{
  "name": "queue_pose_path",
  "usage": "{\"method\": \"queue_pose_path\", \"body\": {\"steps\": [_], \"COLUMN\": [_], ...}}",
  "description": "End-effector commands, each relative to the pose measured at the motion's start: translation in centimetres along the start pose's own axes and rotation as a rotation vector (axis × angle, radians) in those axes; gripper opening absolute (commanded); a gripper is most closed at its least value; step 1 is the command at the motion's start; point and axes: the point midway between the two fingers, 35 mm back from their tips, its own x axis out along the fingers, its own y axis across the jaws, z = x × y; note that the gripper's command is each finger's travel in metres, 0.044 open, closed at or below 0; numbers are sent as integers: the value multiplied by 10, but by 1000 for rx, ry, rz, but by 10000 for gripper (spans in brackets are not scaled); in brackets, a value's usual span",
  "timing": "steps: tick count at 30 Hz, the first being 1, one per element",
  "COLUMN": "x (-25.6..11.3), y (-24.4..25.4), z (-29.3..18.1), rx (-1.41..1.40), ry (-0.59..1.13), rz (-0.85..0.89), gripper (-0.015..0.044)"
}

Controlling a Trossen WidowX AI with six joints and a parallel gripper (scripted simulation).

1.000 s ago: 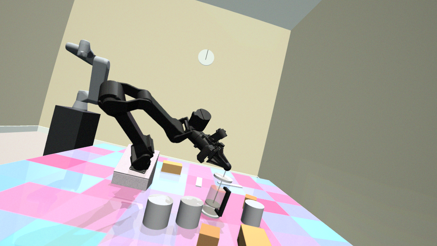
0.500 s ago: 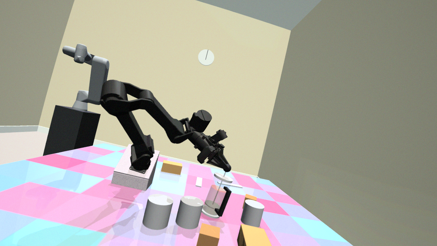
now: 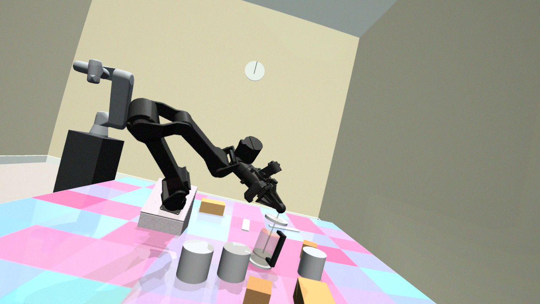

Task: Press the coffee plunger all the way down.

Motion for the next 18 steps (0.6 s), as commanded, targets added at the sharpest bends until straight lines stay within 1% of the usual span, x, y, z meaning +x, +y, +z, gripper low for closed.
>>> {"method": "queue_pose_path", "body": {"steps": [1,18], "x": [2,1], "y": [0,1], "z": [-3,0], "rx": [-21,-3], "ry": [17,4], "rz": [-11,-3], "gripper": [121,121]}}
